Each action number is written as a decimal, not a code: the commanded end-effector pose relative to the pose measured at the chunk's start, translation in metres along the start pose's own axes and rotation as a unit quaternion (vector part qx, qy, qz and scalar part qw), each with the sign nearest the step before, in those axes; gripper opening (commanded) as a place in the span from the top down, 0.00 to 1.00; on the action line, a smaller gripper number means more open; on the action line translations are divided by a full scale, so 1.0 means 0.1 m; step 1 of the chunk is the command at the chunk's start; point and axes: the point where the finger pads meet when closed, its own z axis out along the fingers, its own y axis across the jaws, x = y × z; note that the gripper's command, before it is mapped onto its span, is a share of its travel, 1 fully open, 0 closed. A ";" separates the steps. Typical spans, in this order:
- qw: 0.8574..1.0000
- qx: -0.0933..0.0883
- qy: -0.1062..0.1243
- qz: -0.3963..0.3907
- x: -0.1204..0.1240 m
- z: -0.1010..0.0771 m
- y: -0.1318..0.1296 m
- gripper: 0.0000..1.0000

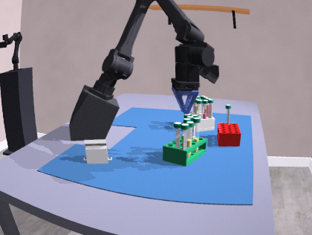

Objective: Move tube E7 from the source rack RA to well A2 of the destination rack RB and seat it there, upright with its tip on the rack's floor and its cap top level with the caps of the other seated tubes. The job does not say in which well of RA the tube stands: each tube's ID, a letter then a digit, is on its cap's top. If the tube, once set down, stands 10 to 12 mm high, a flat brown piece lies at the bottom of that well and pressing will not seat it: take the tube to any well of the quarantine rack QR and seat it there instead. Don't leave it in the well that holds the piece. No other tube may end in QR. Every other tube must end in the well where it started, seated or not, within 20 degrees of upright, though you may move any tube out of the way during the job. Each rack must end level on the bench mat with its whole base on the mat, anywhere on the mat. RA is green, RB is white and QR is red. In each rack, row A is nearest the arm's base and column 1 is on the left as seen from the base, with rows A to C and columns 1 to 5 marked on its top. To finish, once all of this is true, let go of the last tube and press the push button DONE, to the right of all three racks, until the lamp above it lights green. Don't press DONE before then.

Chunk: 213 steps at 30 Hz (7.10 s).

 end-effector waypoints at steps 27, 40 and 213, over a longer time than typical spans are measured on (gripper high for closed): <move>1.000 0.002 -0.002 0.002 0.00 0.24 0.01 0.70; 1.000 0.001 -0.002 0.001 0.00 0.30 0.03 0.70; 1.000 0.009 -0.004 0.001 0.19 -0.51 0.17 1.00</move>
